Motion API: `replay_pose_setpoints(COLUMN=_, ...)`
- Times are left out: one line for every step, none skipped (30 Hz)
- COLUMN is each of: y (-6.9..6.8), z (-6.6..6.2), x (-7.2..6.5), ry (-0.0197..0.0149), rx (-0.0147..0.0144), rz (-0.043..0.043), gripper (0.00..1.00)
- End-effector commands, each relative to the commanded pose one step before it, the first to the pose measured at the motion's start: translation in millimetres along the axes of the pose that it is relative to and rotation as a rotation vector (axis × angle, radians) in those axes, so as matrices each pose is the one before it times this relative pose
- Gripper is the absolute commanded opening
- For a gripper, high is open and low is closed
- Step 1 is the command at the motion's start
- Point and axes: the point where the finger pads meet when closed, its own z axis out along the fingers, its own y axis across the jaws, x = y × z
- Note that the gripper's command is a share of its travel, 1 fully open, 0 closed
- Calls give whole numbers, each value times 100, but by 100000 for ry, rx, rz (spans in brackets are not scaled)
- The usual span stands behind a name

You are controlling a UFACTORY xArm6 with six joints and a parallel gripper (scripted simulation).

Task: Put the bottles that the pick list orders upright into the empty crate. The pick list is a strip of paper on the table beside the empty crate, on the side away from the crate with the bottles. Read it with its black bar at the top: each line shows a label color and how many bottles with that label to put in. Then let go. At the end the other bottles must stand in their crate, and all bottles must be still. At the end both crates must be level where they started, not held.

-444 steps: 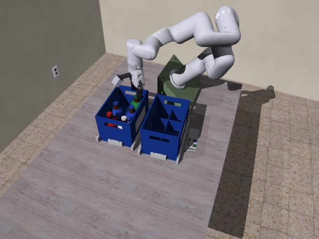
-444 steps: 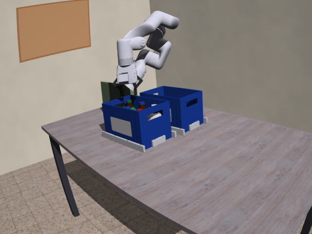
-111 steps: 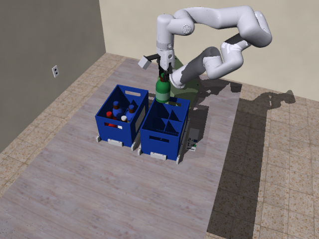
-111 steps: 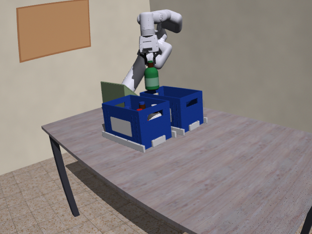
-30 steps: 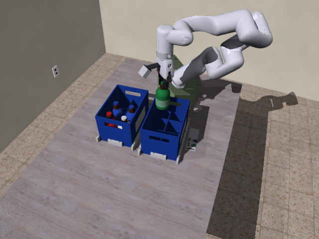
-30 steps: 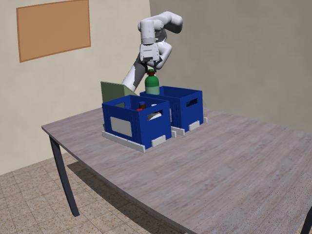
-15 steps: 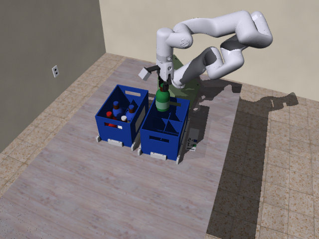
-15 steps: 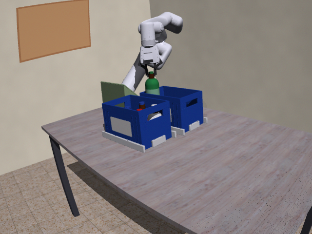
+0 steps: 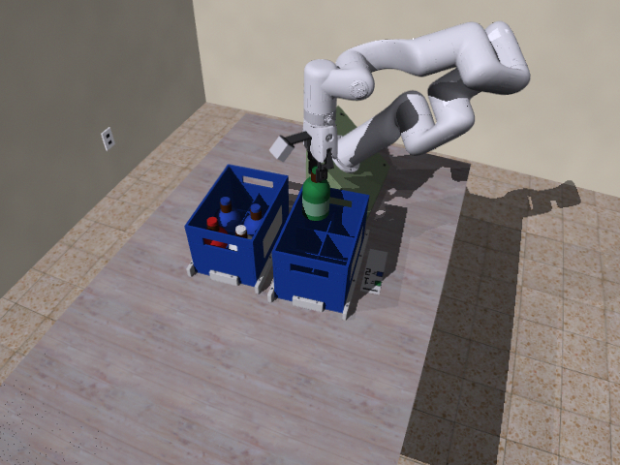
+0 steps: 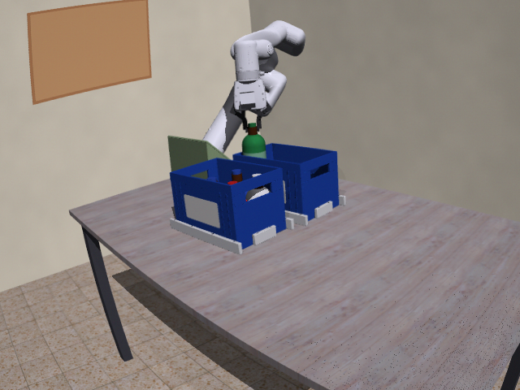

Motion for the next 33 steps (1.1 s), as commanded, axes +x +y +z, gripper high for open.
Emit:
replay_pose_setpoints(y=-27, z=291, x=103, ry=363, rx=-41, rz=-107, gripper=0)
replay_pose_setpoints(y=0, z=100, x=2, ry=0, rx=0, rz=0, gripper=0)
replay_pose_setpoints(y=0, z=100, x=2, ry=0, rx=0, rz=0, gripper=0)
replay_pose_setpoints(y=0, z=100, x=1, ry=0, rx=0, rz=0, gripper=0)
replay_pose_setpoints(y=0, z=100, x=-1, ry=0, rx=0, rz=0, gripper=0)
replay_pose_setpoints(y=0, z=100, x=-1, ry=0, rx=0, rz=0, gripper=0)
replay_pose_setpoints(y=0, z=100, x=0, ry=0, rx=0, rz=0, gripper=0)
replay_pose_setpoints(y=0, z=0, x=0, ry=0, rx=0, rz=0, gripper=0)
replay_pose_setpoints(y=0, z=0, x=0, ry=0, rx=0, rz=0, gripper=0)
replay_pose_setpoints(y=0, z=101, x=1, ry=0, rx=0, rz=0, gripper=0)
replay_pose_setpoints(y=0, z=100, x=1, ry=0, rx=0, rz=0, gripper=0)
replay_pose_setpoints(y=0, z=100, x=1, ry=0, rx=0, rz=0, gripper=0)
replay_pose_setpoints(y=0, z=100, x=1, ry=0, rx=0, rz=0, gripper=0)
replay_pose_setpoints(y=0, z=100, x=0, ry=0, rx=0, rz=0, gripper=0)
replay_pose_setpoints(y=0, z=100, x=-2, ry=0, rx=0, rz=0, gripper=0)
replay_pose_setpoints(y=0, z=100, x=-3, ry=0, rx=0, rz=0, gripper=0)
replay_pose_setpoints(y=0, z=100, x=-2, ry=0, rx=0, rz=0, gripper=0)
replay_pose_setpoints(y=0, z=100, x=0, ry=0, rx=0, rz=0, gripper=0)
replay_pose_setpoints(y=0, z=100, x=2, ry=0, rx=0, rz=0, gripper=0)
replay_pose_setpoints(y=0, z=100, x=2, ry=0, rx=0, rz=0, gripper=0)
replay_pose_setpoints(y=0, z=100, x=1, ry=0, rx=0, rz=0, gripper=0)
replay_pose_setpoints(y=0, z=100, x=-1, ry=0, rx=0, rz=0, gripper=0)
replay_pose_setpoints(y=0, z=100, x=-1, ry=0, rx=0, rz=0, gripper=0)
replay_pose_setpoints(y=0, z=100, x=0, ry=0, rx=0, rz=0, gripper=0)
replay_pose_setpoints(y=0, z=0, x=0, ry=0, rx=0, rz=0, gripper=0)
replay_pose_setpoints(y=0, z=0, x=0, ry=0, rx=0, rz=0, gripper=0)
replay_pose_setpoints(y=0, z=101, x=1, ry=0, rx=1, rz=0, gripper=0)
replay_pose_setpoints(y=0, z=100, x=1, ry=0, rx=0, rz=0, gripper=0)
replay_pose_setpoints(y=0, z=100, x=1, ry=0, rx=0, rz=0, gripper=0)
replay_pose_setpoints(y=0, z=100, x=1, ry=0, rx=0, rz=0, gripper=0)
replay_pose_setpoints(y=0, z=100, x=0, ry=0, rx=0, rz=0, gripper=0)
replay_pose_setpoints(y=0, z=100, x=-2, ry=0, rx=0, rz=0, gripper=0)
replay_pose_setpoints(y=0, z=100, x=-3, ry=0, rx=0, rz=0, gripper=0)
